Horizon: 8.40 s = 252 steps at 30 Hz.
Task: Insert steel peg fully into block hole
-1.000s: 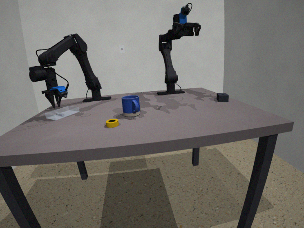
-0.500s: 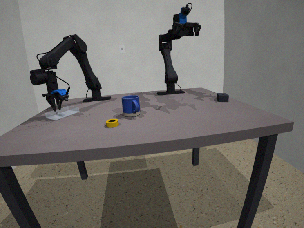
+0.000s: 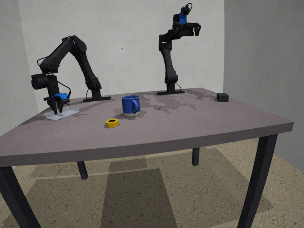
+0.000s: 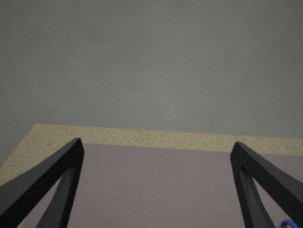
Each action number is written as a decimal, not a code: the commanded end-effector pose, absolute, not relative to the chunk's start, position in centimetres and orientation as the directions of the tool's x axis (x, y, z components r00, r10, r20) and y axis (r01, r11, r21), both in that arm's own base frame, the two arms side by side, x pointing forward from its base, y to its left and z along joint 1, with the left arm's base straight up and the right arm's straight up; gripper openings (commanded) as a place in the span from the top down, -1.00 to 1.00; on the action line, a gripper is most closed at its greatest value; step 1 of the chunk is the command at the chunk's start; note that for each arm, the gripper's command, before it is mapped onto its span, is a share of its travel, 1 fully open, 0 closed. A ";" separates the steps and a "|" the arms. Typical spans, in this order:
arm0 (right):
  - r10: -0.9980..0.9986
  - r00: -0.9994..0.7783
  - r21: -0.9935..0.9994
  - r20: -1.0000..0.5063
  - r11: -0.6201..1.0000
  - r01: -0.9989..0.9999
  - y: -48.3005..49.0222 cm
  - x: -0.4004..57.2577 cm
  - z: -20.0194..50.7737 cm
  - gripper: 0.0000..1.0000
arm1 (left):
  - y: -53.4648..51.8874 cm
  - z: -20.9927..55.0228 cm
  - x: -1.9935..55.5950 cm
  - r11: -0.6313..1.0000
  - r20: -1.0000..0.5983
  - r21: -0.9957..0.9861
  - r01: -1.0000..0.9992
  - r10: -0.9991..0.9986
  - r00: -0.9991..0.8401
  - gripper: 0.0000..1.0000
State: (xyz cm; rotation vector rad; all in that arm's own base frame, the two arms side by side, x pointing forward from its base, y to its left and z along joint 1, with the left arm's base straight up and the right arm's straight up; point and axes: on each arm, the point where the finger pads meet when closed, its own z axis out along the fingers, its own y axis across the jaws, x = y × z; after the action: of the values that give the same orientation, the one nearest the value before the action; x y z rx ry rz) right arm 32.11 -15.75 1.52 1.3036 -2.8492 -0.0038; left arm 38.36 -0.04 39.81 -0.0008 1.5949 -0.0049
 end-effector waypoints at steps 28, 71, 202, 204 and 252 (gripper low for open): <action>-0.757 -0.653 -0.016 -0.013 0.653 -0.757 -16.1 32.6 5.6 1.00 | 0.1 40.7 38.2 1.000 -1.000 0.000 0.000 0.000 0.000 -1.00; -0.757 -0.653 -0.011 -0.003 0.653 -0.757 -16.0 32.5 5.0 1.00 | 0.1 40.7 38.2 1.000 -1.000 0.000 0.000 0.000 0.000 -1.00; -0.847 0.007 -0.011 -0.531 -0.002 -1.000 21.4 5.0 11.8 1.00 | 0.1 40.7 38.2 1.000 -1.000 0.000 0.000 0.000 0.000 -1.00; -0.847 0.007 -0.011 -0.531 -0.002 -1.000 21.4 5.0 11.8 1.00 | 0.1 40.7 38.2 1.000 -1.000 0.000 0.000 0.000 0.000 -1.00; -0.847 0.008 -0.011 -0.531 -0.002 -1.000 21.4 5.0 11.8 1.00 | -24.3 16.9 3.8 -0.286 -0.749 0.448 0.847 0.397 0.530 0.15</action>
State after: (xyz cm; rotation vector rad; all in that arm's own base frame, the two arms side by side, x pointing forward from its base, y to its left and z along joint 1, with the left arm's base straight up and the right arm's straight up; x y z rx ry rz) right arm 4.95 20.31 10.38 2.4100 -2.4289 -0.6143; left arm 3.76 -24.73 16.41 1.8916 1.0221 -0.6567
